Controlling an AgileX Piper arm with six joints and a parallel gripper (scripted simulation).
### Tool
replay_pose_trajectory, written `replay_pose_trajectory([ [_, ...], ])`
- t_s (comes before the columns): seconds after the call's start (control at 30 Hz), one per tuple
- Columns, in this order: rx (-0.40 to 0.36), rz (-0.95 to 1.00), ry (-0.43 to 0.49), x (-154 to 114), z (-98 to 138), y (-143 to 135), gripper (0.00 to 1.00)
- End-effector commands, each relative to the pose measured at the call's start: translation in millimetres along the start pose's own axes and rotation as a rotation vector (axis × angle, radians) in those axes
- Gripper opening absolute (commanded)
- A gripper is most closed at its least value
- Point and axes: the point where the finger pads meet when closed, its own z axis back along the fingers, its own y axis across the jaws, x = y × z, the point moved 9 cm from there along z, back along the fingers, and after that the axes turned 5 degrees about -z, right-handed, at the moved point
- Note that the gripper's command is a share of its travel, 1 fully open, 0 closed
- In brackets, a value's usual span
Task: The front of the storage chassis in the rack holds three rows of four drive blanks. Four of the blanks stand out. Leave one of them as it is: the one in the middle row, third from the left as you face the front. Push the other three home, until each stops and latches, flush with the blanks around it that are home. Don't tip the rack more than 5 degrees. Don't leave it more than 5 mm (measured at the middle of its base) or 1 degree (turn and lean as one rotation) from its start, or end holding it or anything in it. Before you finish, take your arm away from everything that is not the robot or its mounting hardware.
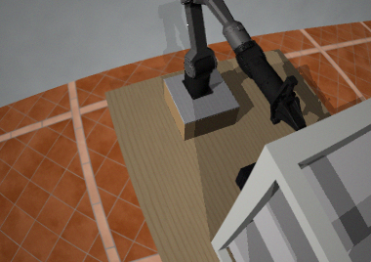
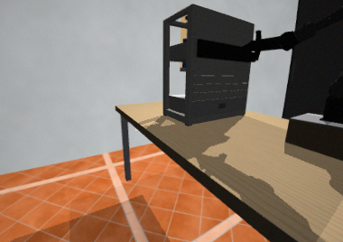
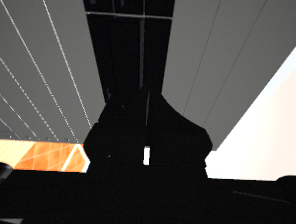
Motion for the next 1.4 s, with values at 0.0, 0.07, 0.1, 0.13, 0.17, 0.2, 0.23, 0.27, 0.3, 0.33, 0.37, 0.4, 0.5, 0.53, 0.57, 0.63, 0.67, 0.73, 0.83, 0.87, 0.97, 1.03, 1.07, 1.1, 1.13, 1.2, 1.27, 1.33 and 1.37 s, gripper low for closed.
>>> replay_pose_trajectory([
  [0.0,-0.004,0.0,0.001,0.1,20.3,-1.2,0.0],
  [0.07,-0.004,0.0,0.001,-0.2,34.4,-0.9,0.0],
  [0.1,-0.004,0.0,0.001,-0.4,40.0,-0.8,0.0],
  [0.13,-0.004,0.0,0.001,-0.4,40.0,-0.8,0.0],
  [0.17,-0.004,0.0,0.001,-0.4,40.0,-0.8,0.0],
  [0.2,-0.004,0.0,0.001,-0.5,44.4,-0.7,0.0],
  [0.23,-0.004,0.0,0.001,-0.6,47.7,-0.7,0.0],
  [0.27,-0.004,0.0,0.001,-0.7,49.9,-0.6,0.0],
  [0.3,-0.004,0.0,0.001,-0.7,51.1,-0.6,0.0],
  [0.33,-0.004,0.0,0.001,-0.7,51.6,-0.5,0.0],
  [0.37,-0.004,0.0,0.001,-0.7,51.7,-0.5,0.0],
  [0.4,-0.004,0.0,0.001,-0.7,51.7,-0.5,0.0],
  [0.5,-0.004,0.0,0.001,-1.0,51.7,-0.4,0.0],
  [0.53,-0.004,0.0,0.001,-1.2,51.7,-0.4,0.0],
  [0.57,-0.004,0.0,0.001,-1.6,51.8,-0.2,0.0],
  [0.63,-0.004,0.0,0.001,-2.6,51.8,0.2,0.0],
  [0.67,-0.004,0.0,0.001,-3.4,51.8,0.5,0.0],
  [0.73,-0.004,0.0,0.001,-3.4,51.8,0.5,0.0],
  [0.83,-0.004,0.0,0.002,-6.3,52.0,1.6,0.0],
  [0.87,-0.004,0.0,0.002,-7.6,52.1,2.1,0.0],
  [0.97,-0.004,0.0,0.002,-12.0,52.3,3.8,0.0],
  [1.03,-0.004,0.0,0.002,-15.5,52.5,5.1,0.0],
  [1.07,-0.004,0.0,0.002,-17.4,52.6,5.9,0.0],
  [1.1,-0.004,0.0,0.002,-19.4,52.7,6.7,0.0],
  [1.13,-0.004,0.0,0.002,-21.5,52.8,7.5,0.0],
  [1.2,-0.004,0.0,0.002,-26.0,53.1,9.2,0.0],
  [1.27,-0.004,0.0,0.002,-28.4,53.2,10.1,0.0],
  [1.33,-0.004,0.0,0.002,-30.9,53.3,11.1,0.0],
  [1.37,-0.004,0.0,0.002,-33.4,53.5,12.1,0.0],
])
